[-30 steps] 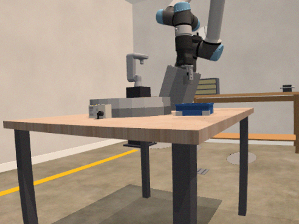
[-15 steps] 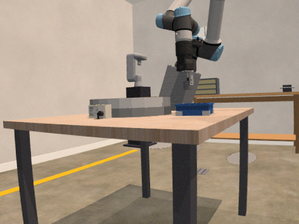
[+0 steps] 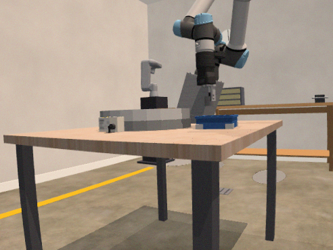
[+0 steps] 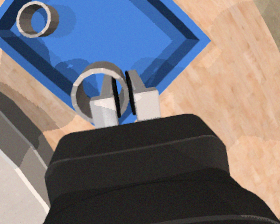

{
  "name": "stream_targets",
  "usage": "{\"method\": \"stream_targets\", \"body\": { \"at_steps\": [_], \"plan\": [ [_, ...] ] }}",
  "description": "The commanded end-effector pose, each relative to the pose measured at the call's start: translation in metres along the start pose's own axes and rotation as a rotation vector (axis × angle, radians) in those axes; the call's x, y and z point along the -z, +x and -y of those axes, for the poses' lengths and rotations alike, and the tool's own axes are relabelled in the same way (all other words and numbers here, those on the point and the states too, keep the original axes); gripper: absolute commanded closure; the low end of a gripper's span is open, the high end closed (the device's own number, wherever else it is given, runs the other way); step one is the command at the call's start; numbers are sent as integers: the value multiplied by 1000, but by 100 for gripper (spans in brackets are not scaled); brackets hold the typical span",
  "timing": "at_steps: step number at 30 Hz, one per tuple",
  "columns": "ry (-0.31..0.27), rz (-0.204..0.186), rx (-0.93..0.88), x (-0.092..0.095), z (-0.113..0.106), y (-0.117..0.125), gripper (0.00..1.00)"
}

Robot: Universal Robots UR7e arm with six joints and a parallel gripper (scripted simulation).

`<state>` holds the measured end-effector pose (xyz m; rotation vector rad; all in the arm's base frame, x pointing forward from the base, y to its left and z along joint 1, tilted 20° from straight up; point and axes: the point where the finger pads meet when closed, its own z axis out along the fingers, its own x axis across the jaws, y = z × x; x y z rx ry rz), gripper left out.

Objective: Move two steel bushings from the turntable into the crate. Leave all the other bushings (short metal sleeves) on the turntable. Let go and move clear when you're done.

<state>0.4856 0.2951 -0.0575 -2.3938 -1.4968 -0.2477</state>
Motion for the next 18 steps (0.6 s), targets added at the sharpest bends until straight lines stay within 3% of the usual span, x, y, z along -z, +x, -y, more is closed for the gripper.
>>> {"method": "stream_targets", "body": {
  "at_steps": [1,6,11,18],
  "plan": [
    [-2,-1,0,-3,-1,1,100],
    [-2,-1,0,-3,-1,1,100],
    [-2,-1,0,-29,-1,1,100],
    [-2,-1,0,-29,-1,1,100]
  ]
}}
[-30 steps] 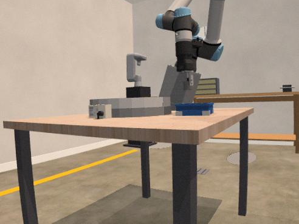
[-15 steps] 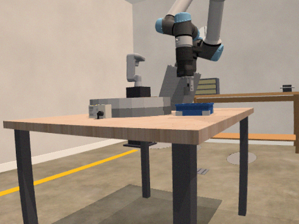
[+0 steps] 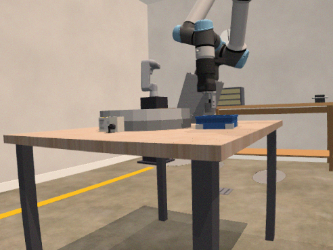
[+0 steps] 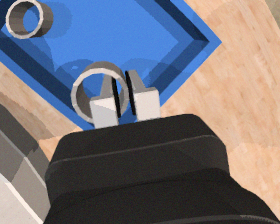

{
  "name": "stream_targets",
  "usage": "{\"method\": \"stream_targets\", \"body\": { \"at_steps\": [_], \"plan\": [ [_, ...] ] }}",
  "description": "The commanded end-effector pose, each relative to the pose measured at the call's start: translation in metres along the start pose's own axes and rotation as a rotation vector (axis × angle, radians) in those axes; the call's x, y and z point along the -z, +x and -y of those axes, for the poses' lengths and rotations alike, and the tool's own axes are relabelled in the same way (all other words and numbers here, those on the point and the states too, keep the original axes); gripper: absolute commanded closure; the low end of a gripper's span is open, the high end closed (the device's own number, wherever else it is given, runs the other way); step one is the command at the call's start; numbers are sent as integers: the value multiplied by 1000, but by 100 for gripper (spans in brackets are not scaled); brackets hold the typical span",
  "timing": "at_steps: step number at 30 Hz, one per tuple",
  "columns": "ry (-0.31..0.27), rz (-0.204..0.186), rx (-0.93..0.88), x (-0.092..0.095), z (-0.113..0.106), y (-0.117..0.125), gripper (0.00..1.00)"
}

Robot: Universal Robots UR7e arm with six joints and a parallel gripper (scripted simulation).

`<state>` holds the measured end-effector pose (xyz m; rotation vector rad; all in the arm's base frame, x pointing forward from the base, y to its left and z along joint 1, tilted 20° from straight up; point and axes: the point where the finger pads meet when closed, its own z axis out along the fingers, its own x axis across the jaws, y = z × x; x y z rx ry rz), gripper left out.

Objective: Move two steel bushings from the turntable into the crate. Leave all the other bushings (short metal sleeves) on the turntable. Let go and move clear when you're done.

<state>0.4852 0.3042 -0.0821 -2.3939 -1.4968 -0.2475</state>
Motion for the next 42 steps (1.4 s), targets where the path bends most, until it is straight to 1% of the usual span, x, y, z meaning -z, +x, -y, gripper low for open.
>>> {"method": "stream_targets", "body": {
  "at_steps": [1,22,27,39,42],
  "plan": [
    [-2,-1,0,-2,-1,1,100],
    [-2,-1,0,-4,-1,1,100],
    [-2,-1,0,-12,-1,1,100],
    [-2,-1,0,-12,-1,1,100],
    [-2,-1,0,-17,-1,1,100]
  ]
}}
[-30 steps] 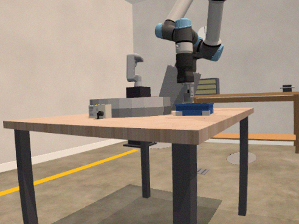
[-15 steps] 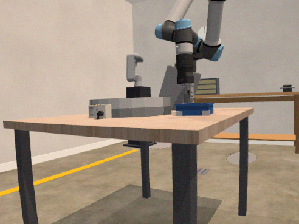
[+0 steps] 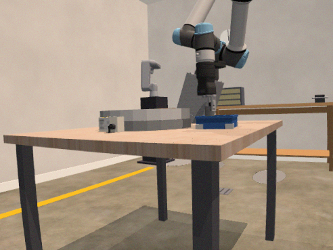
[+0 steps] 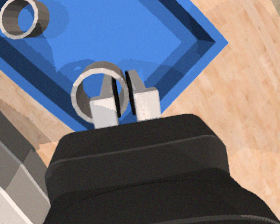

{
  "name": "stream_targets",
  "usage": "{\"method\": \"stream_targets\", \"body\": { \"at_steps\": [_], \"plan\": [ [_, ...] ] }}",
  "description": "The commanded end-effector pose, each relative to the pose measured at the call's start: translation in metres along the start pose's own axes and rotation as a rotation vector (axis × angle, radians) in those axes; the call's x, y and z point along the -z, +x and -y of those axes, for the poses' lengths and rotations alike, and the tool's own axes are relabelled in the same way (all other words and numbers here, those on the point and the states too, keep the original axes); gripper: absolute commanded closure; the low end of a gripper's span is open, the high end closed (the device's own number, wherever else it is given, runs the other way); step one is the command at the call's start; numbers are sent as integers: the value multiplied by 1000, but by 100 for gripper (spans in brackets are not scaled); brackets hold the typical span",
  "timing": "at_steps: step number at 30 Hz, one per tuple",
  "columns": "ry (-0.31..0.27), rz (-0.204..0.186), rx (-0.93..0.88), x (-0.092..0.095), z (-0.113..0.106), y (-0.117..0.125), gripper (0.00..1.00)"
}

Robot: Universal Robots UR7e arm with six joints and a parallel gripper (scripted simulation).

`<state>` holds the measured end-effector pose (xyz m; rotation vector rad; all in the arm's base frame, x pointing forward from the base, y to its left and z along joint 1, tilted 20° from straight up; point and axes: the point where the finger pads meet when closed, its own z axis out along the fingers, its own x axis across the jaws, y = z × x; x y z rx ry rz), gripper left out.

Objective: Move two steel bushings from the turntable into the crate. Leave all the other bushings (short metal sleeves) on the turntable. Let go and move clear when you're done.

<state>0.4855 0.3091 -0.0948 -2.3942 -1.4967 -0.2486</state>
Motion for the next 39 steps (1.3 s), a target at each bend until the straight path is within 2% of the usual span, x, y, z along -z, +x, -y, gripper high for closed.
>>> {"method": "stream_targets", "body": {
  "at_steps": [1,14,19,31,39],
  "plan": [
    [-1,-1,0,-5,0,0,100],
    [-1,-1,0,-7,0,0,100],
    [-1,-1,0,-15,0,0,100],
    [-1,-1,0,-15,0,0,100],
    [-1,-1,0,-24,0,0,100]
  ]
}}
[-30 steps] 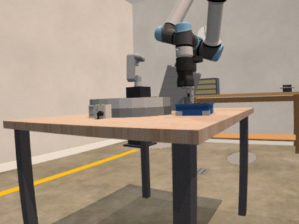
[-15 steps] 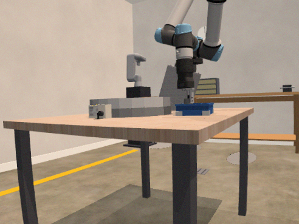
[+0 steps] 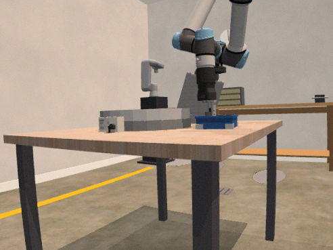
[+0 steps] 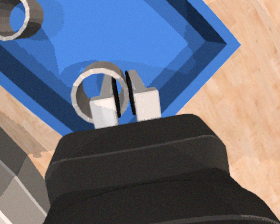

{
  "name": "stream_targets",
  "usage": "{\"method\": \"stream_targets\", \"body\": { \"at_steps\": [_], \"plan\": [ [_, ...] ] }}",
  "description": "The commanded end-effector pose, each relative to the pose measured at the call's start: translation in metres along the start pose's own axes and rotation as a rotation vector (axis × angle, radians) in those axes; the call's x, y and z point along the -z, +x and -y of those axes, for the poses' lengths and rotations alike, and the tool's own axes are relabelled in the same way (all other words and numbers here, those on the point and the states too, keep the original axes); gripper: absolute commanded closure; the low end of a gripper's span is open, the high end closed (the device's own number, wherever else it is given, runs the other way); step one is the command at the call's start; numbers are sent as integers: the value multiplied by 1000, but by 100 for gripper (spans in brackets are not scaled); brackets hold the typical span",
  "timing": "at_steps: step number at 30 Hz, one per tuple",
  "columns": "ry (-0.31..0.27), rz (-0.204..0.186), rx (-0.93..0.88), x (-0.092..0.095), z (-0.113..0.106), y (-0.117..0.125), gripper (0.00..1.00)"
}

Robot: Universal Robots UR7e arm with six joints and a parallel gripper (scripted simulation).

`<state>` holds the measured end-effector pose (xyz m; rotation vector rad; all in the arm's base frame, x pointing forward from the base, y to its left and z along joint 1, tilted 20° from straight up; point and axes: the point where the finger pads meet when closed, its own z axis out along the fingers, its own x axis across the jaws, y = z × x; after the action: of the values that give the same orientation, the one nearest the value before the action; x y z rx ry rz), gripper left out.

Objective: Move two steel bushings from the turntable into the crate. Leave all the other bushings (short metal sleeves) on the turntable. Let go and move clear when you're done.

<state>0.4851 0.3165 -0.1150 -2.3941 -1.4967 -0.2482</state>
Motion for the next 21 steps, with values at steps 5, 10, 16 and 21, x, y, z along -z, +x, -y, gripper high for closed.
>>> {"method": "stream_targets", "body": {
  "at_steps": [5,10,16,21],
  "plan": [
    [-1,-1,0,-2,-1,0,100],
    [-1,-1,0,-4,-1,0,100],
    [-1,-1,0,-10,-1,0,100],
    [-1,-1,0,-10,-1,0,100]
  ]
}}
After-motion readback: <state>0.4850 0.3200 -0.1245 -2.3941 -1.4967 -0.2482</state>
